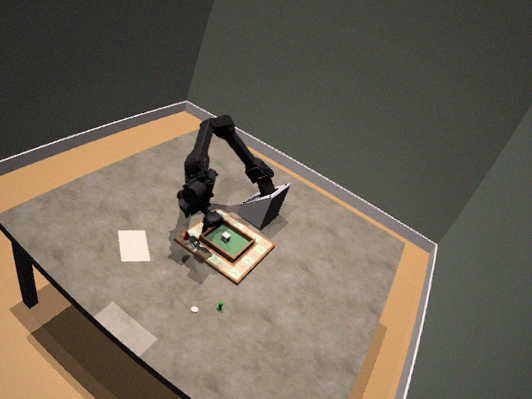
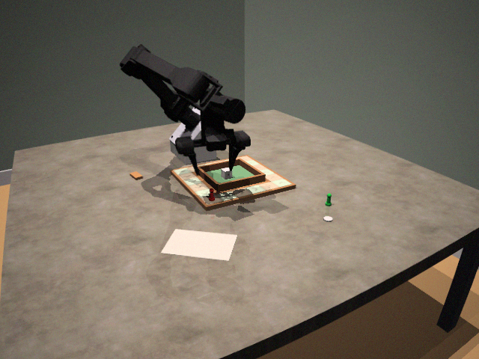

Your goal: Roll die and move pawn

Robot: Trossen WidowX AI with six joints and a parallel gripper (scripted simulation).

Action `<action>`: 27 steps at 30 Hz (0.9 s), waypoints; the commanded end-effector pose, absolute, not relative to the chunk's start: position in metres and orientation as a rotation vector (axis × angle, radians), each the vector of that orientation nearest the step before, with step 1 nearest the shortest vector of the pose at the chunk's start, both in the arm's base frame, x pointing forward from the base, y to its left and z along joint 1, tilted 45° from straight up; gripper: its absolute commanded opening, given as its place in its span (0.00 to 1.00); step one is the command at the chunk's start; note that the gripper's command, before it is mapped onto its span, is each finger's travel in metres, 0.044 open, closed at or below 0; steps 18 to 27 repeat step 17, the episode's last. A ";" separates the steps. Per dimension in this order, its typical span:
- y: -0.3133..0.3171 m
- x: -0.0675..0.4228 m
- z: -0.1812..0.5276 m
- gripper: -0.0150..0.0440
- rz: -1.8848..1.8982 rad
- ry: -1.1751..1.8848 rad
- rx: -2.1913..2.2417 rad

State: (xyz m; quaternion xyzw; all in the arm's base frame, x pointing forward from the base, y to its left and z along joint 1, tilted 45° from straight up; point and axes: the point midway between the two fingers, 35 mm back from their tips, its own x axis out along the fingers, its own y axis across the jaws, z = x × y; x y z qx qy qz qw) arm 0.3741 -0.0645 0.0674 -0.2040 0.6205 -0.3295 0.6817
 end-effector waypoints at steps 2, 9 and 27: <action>0.001 0.325 0.057 1.00 -0.646 1.426 -0.491; 0.052 0.219 0.047 1.00 -0.592 1.478 -0.574; 0.042 0.263 0.049 1.00 -0.595 1.459 -0.545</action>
